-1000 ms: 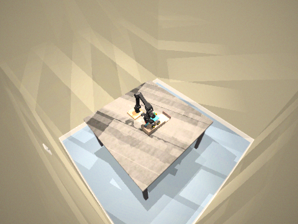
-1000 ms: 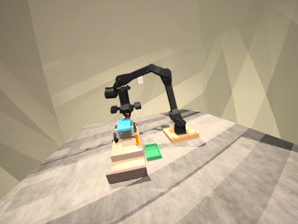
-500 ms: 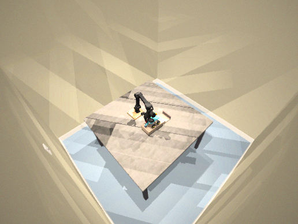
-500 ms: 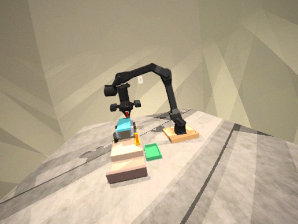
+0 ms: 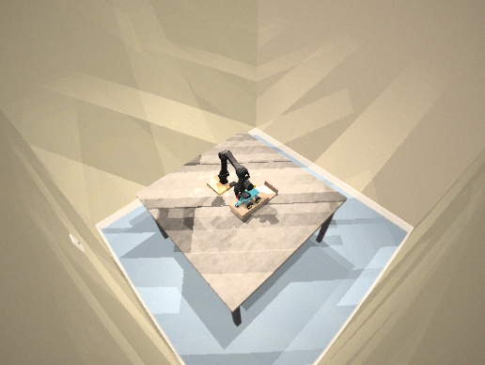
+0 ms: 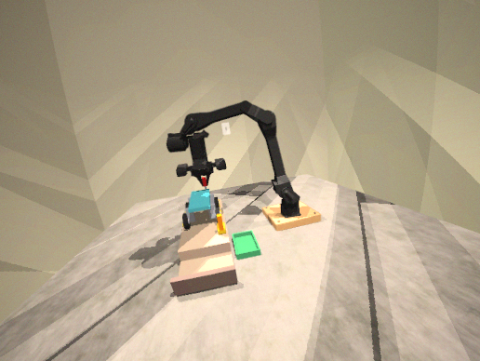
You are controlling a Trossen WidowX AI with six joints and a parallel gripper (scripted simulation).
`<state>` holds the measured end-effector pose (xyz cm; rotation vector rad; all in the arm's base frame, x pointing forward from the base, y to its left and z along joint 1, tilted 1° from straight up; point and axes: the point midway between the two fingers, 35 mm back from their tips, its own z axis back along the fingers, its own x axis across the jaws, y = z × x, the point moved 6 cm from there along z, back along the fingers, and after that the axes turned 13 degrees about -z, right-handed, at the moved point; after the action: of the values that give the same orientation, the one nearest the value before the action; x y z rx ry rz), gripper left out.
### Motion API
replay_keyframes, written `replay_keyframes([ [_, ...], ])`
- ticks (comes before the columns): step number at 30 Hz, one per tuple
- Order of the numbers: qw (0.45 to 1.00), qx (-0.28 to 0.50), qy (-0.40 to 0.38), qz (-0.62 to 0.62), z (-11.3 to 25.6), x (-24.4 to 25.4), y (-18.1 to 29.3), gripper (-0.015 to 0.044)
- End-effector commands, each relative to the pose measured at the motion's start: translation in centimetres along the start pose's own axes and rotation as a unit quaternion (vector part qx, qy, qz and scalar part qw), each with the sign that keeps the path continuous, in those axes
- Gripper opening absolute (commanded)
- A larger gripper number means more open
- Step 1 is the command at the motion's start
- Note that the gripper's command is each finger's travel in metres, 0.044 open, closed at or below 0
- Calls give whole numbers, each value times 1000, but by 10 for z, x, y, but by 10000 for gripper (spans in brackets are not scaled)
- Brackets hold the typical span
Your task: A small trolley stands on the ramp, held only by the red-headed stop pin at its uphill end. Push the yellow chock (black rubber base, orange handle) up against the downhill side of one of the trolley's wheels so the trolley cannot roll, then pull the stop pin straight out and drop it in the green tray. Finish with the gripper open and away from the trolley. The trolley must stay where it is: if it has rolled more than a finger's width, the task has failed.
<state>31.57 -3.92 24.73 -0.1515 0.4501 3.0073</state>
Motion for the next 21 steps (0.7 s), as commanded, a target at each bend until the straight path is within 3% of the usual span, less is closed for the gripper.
replay_keyframes([
  [1, 1000, 2, 0, -2, 0, -1, 6, 0],
  [21, 1000, 3, -1, -1, -2, 10, 34, 0],
])
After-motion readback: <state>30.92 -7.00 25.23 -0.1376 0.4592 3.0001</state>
